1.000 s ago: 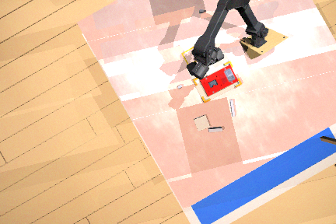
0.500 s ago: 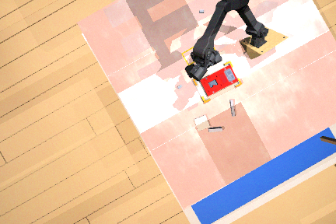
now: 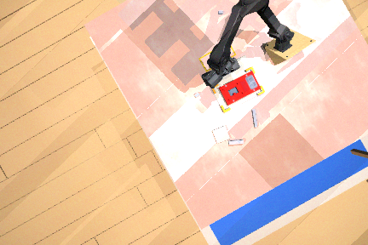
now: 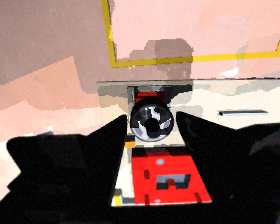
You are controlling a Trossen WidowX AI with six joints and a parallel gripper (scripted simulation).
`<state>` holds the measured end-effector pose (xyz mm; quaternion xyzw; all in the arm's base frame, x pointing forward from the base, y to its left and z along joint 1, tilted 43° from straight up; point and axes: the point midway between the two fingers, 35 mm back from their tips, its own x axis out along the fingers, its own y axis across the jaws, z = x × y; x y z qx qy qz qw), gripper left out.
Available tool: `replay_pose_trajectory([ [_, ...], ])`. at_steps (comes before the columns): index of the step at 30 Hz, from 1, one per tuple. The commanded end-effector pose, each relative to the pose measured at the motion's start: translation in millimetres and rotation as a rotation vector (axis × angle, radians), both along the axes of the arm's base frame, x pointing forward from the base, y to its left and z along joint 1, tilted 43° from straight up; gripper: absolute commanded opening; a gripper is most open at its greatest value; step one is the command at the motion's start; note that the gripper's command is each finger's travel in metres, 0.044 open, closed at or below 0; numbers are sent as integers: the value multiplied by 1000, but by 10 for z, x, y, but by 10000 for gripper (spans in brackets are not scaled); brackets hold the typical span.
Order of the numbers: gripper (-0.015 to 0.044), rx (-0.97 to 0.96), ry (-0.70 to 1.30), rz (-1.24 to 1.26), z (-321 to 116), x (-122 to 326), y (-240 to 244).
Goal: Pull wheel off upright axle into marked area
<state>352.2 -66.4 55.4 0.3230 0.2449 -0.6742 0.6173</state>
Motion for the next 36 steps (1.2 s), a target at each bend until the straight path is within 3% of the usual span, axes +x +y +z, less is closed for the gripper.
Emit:
replay_pose_trajectory([
  [1, 201, 0, 0, 0, 5, 1, 9],
  [7, 161, 0, 0, 0, 5, 1, 9],
  [13, 4, 0, 0, 1, 13, 2, 17],
  [36, 0, 0, 0, 4, 68, 7, 69],
])
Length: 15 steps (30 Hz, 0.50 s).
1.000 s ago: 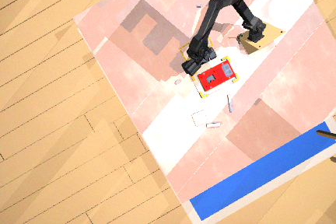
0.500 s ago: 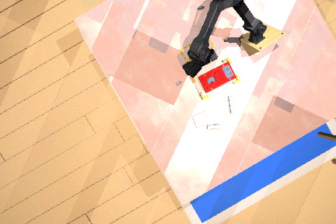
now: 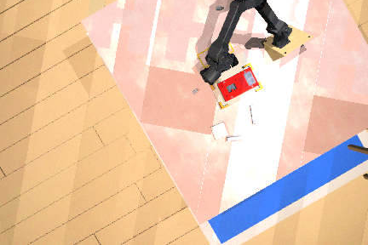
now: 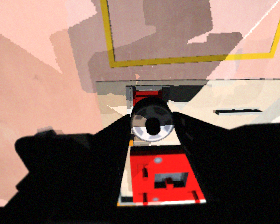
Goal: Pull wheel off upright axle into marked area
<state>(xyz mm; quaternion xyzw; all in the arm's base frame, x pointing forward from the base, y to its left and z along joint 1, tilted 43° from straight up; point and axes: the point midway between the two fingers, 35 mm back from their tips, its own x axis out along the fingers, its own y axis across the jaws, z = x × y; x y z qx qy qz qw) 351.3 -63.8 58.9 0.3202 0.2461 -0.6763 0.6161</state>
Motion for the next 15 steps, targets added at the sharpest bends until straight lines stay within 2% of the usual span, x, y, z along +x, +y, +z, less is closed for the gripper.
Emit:
replay_pose_trajectory([
  [1, 0, 2, -7, 6, 35, 16, 45],
  [15, 0, 2, -7, 7, 68, 18, 76],
])
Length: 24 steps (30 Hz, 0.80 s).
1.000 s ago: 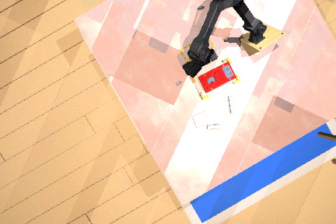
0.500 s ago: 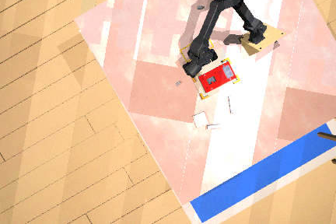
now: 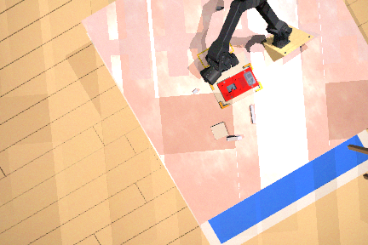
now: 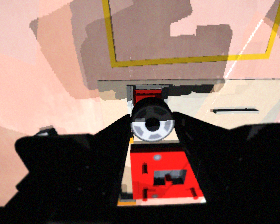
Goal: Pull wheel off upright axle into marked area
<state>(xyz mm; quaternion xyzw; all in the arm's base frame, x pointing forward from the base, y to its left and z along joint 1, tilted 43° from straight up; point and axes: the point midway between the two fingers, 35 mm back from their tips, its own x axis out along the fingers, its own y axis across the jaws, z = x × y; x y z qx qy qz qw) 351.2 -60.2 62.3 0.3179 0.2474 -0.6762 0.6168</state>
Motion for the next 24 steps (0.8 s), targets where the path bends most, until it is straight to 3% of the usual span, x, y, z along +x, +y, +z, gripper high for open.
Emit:
replay_pose_trajectory([
  [1, 0, 3, -11, 4, 37, 18, 42],
  [24, 0, 3, -11, 7, 92, 20, 93],
])
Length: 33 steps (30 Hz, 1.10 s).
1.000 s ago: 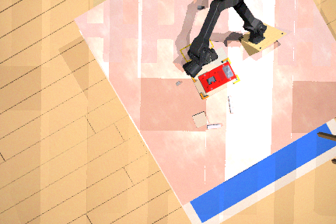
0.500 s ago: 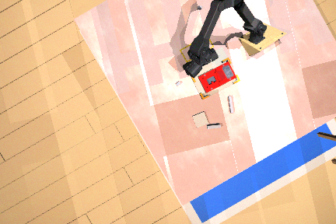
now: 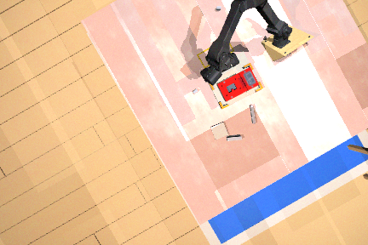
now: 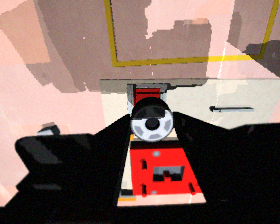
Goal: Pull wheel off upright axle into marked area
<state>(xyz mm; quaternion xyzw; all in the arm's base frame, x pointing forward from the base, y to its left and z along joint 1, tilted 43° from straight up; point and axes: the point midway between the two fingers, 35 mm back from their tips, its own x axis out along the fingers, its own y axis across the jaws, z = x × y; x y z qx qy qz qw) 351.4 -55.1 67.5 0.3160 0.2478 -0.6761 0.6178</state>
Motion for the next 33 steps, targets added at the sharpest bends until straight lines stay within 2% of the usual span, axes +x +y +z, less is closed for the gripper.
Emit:
replay_pose_trajectory([
  [1, 0, 5, -13, 5, 43, 18, 45],
  [33, 0, 4, -13, 8, 120, 17, 116],
])
